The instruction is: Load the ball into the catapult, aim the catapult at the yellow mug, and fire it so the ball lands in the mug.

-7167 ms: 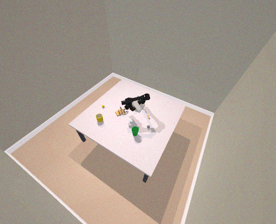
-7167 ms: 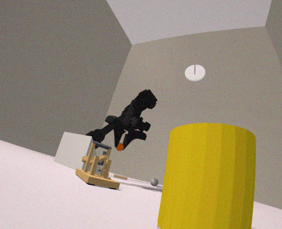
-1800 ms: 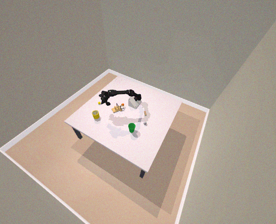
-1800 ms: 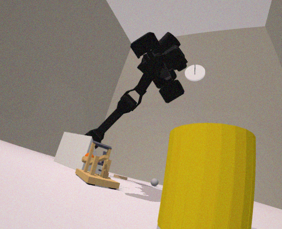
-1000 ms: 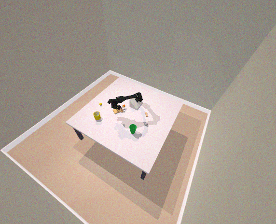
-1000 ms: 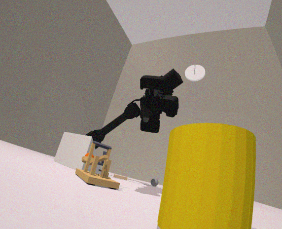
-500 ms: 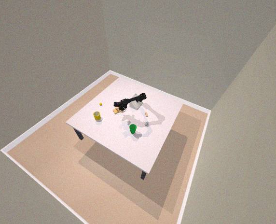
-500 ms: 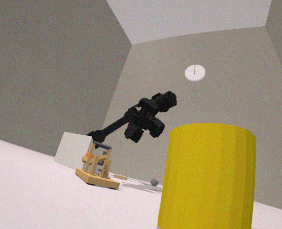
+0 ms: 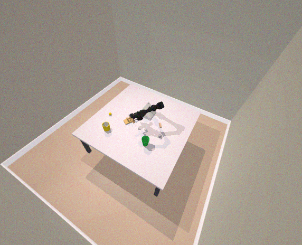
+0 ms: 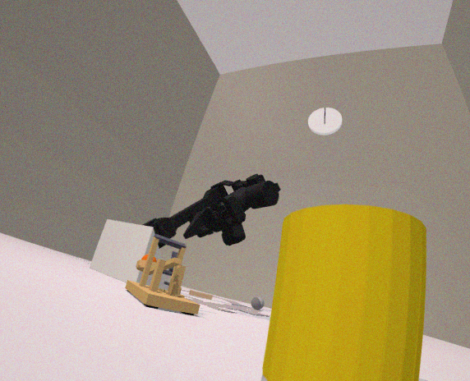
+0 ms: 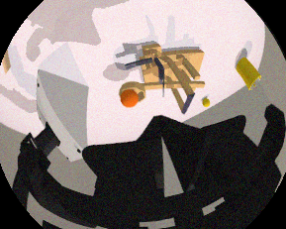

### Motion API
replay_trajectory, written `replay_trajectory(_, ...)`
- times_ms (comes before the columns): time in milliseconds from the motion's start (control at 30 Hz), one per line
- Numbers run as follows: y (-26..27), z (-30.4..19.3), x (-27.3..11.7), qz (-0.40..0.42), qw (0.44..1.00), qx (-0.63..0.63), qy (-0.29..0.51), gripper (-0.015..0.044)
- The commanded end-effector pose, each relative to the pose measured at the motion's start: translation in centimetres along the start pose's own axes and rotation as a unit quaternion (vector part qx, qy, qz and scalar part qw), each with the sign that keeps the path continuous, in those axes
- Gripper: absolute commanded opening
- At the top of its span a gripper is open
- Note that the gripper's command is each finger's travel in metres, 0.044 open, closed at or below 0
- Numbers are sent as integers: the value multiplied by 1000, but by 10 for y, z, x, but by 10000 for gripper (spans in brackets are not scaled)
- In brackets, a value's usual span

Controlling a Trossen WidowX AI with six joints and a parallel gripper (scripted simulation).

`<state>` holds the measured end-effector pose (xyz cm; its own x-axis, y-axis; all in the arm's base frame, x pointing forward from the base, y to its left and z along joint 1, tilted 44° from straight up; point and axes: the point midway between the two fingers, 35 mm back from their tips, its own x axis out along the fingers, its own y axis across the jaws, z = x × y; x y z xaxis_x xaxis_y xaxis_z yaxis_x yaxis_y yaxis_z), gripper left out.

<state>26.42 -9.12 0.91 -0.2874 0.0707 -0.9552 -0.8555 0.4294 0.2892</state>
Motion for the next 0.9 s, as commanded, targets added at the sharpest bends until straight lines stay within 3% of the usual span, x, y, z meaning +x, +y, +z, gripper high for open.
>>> replay_trajectory(0,19,-3,2,16,999,-44,22,0)
replay_trajectory(867,21,20,27,18,998,-54,26,0)
